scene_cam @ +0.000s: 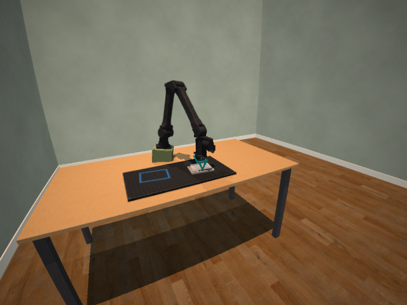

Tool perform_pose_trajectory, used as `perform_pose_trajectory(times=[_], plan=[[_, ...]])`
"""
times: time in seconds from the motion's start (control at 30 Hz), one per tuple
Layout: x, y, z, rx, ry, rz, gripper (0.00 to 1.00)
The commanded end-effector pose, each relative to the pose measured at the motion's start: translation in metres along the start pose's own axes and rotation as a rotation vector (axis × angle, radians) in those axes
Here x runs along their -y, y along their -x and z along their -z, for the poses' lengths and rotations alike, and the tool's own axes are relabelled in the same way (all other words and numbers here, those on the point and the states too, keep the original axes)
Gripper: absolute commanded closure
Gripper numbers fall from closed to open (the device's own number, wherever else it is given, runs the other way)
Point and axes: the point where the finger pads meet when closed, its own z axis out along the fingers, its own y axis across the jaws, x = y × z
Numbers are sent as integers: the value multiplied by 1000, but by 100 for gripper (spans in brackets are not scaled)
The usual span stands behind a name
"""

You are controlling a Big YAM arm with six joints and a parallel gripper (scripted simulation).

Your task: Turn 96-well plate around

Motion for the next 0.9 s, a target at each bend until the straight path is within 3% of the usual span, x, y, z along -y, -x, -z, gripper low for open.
perform_pose_trajectory(times=[0.0,0.87], plan=[[1,3,-4,2,-8,0,100],[3,4,-7,4,-12,0,100]])
